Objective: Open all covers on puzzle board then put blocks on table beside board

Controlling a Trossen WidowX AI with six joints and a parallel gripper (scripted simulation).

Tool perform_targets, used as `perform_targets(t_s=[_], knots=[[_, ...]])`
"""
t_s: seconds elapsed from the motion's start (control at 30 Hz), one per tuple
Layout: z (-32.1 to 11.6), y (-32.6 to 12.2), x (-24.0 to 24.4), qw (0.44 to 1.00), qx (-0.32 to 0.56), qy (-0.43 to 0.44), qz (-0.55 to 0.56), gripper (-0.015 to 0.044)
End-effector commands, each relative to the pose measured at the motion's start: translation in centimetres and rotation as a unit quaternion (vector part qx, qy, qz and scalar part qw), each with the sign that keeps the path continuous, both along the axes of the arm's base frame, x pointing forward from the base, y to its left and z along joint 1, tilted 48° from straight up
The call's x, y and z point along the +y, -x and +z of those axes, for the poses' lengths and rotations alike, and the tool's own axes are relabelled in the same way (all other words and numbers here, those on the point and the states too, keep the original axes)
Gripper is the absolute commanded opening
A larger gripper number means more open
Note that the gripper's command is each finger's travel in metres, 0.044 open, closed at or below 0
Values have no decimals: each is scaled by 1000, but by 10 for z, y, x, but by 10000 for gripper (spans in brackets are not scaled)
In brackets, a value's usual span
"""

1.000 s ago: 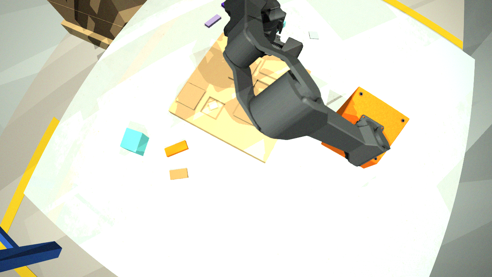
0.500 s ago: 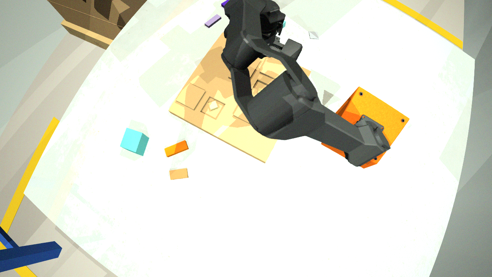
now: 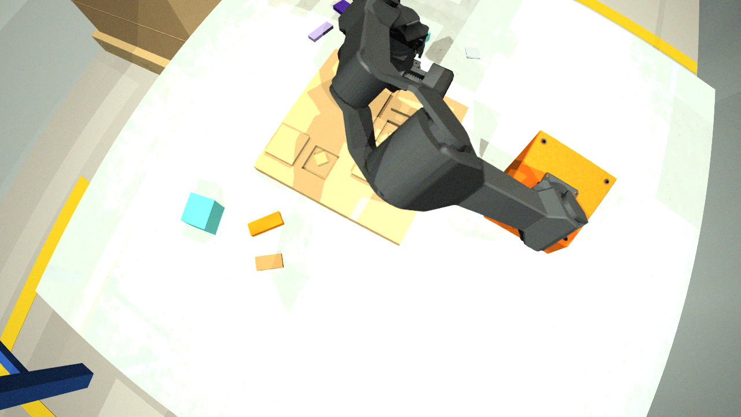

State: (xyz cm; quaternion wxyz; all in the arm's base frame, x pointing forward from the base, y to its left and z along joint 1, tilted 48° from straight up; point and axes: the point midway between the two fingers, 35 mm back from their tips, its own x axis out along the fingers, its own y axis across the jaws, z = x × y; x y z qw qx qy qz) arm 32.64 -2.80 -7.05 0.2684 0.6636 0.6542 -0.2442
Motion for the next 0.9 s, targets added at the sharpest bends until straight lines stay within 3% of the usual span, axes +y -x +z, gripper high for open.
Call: perform_targets(t_s=[0.0,0.87], knots=[[-3,0,3,1000,2,-2,-2,0],[-19,1,22,1000,2,-3,-2,0]])
